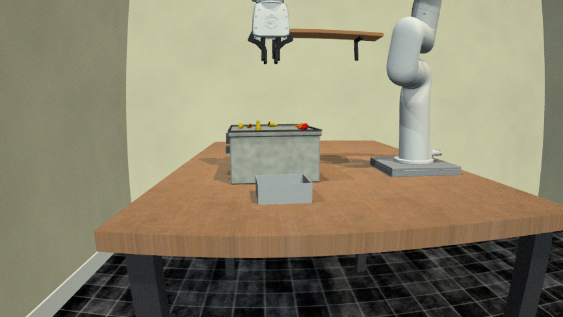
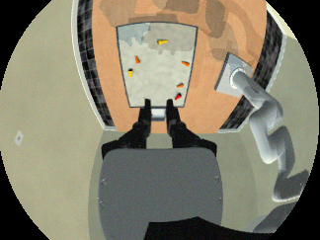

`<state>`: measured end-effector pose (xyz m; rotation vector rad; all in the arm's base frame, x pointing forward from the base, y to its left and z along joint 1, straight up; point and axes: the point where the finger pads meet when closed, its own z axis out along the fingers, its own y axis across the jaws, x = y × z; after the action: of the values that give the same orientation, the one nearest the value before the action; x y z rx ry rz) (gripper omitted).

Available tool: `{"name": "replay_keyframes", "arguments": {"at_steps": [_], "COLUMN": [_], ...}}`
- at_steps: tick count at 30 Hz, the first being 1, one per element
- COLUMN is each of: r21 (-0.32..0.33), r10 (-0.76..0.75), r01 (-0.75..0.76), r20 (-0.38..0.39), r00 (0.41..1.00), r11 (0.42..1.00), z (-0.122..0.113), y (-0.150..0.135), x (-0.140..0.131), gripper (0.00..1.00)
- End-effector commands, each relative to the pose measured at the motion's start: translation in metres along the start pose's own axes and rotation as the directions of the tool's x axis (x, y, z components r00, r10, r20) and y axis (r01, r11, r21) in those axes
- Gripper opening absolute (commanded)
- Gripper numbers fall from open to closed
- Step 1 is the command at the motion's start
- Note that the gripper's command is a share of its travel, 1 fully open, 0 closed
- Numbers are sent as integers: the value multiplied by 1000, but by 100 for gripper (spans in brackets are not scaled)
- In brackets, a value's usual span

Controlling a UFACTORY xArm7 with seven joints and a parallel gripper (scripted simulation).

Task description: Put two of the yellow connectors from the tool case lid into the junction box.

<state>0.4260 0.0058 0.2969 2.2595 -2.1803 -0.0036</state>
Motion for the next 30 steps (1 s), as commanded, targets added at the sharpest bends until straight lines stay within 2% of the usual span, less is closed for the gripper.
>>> {"name": "replay_keyframes", "arguments": {"at_steps": [1, 5, 10, 12, 13, 19, 27, 29, 30], "r21": [-6, -12, -18, -18, -20, -18, -3, -3, 2], "r10": [-147, -281, -446, -446, -534, -686, -861, -861, -884], "r01": [147, 281, 446, 446, 534, 686, 861, 861, 884], "r20": [-9, -13, -14, -14, -13, -9, -4, -4, -3], "r00": [989, 960, 895, 895, 845, 728, 509, 509, 467], "r11": [989, 960, 895, 895, 845, 728, 509, 509, 467], "z": [16, 32, 52, 52, 63, 84, 112, 112, 116], "y": [-9, -17, -25, -25, -28, -34, -39, -39, -39], "x": [-10, -21, -38, -38, -49, -71, -108, -108, -114], "gripper": [29, 29, 29, 29, 29, 29, 29, 29, 29]}}
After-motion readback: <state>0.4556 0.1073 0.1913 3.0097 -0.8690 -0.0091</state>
